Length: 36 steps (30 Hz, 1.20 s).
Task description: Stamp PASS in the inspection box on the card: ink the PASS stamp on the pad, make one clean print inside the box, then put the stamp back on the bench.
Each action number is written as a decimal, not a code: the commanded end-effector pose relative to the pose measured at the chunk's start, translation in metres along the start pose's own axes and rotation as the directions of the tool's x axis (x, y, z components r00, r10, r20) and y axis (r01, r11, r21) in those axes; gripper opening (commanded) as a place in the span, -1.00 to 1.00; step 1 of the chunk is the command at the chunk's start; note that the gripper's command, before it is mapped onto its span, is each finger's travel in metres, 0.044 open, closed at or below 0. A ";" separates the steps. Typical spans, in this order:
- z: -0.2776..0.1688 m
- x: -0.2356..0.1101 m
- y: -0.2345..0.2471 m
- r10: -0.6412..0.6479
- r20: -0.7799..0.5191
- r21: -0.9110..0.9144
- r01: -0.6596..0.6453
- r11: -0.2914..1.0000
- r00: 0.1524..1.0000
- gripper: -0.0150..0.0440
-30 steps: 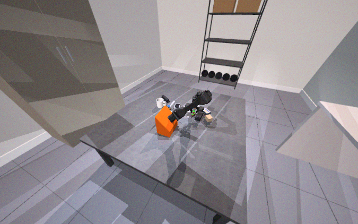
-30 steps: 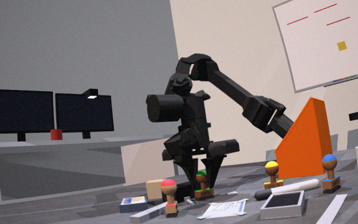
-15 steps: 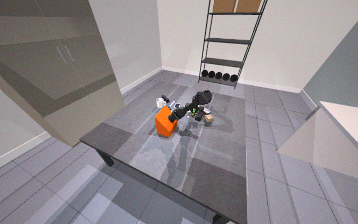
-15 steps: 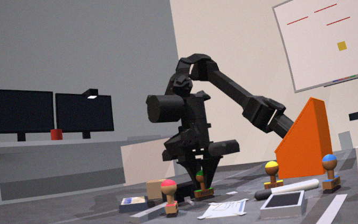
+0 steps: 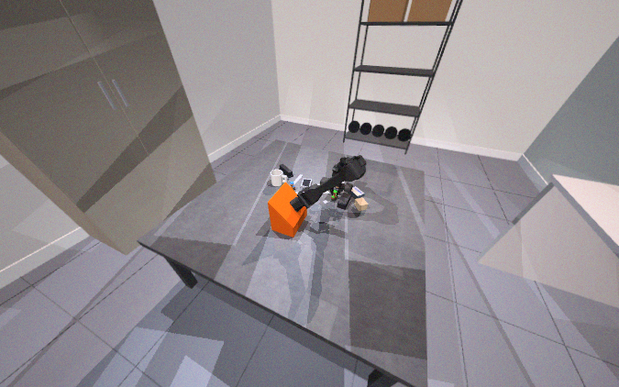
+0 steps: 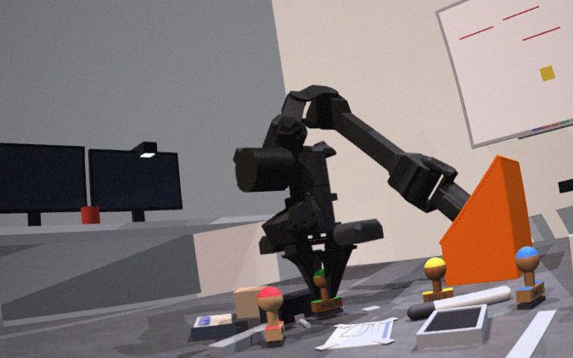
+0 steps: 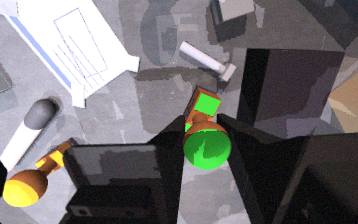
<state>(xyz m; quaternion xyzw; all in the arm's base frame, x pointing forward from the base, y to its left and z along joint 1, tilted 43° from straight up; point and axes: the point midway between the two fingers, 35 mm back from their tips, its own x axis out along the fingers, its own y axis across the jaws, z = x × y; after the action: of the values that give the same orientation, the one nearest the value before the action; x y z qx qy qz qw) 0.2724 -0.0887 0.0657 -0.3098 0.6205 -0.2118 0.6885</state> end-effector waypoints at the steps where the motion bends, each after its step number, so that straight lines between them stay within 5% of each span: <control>1: 0.001 -0.002 0.000 -0.002 0.001 0.005 0.002 1.000 1.000 -0.49; 36: 0.002 -0.019 0.001 -0.001 -0.001 0.005 0.001 1.000 1.000 -0.49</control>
<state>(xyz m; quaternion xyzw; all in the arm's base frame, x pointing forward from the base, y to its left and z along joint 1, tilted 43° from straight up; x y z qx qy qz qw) 0.2715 -0.0761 0.0770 -0.3090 0.6216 -0.2112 0.6882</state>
